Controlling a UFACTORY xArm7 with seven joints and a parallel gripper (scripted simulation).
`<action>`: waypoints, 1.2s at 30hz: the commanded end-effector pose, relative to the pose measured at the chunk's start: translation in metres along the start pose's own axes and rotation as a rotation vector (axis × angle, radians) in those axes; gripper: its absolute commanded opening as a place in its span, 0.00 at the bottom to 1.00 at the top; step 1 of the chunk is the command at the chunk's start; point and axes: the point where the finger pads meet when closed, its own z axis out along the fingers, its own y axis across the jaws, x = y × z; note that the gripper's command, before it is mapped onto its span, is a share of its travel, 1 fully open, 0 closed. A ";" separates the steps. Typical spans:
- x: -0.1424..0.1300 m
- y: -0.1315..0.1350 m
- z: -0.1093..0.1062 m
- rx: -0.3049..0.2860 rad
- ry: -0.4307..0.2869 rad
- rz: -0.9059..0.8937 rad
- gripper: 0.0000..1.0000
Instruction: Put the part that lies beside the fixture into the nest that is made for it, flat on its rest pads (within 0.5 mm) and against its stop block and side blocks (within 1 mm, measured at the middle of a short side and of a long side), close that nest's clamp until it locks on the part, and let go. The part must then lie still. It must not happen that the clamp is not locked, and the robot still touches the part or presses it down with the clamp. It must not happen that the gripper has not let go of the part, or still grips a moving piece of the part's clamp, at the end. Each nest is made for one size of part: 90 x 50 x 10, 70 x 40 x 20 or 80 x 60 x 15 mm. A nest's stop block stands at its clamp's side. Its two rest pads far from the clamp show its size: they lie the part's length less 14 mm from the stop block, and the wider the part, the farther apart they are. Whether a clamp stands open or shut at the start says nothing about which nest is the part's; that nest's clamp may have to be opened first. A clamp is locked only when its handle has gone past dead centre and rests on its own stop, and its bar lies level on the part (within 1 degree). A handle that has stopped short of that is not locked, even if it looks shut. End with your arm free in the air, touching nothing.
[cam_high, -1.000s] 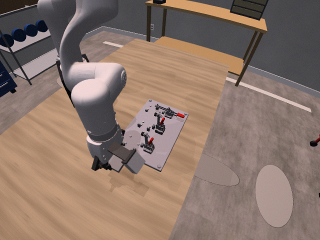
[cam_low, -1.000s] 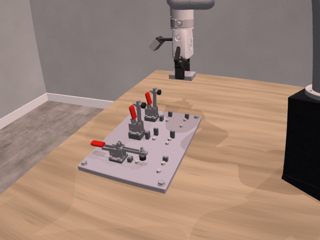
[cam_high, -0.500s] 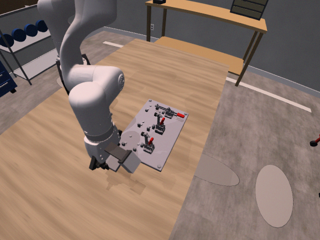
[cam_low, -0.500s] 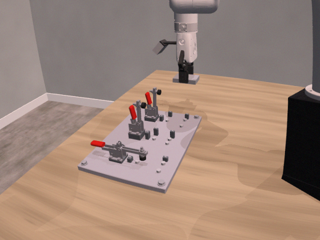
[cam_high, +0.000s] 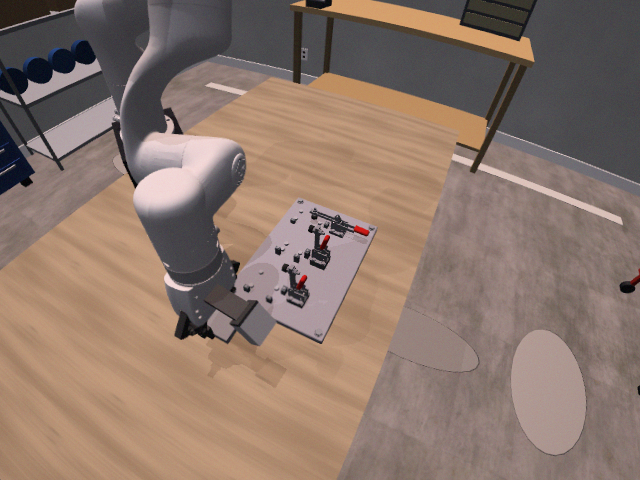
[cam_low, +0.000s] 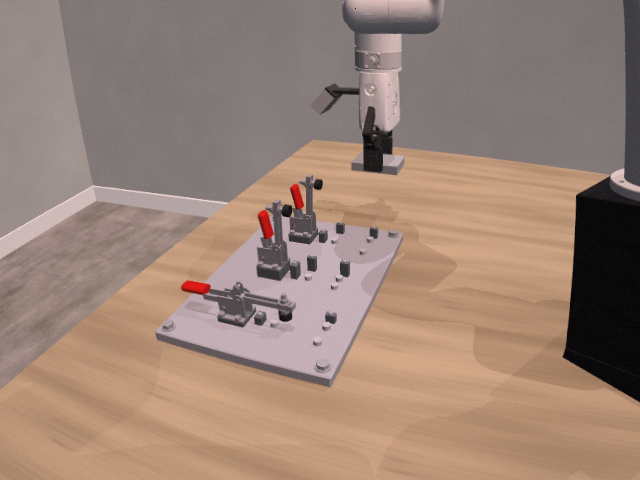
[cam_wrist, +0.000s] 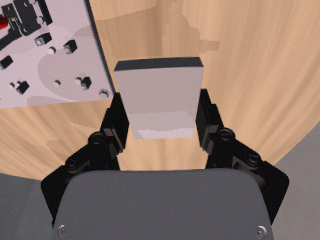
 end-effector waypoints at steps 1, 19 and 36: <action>0.000 0.001 0.000 -0.002 0.004 0.000 0.00; -0.001 0.001 0.001 -0.002 0.004 0.000 0.00; -0.001 0.001 0.001 -0.002 0.004 0.000 0.00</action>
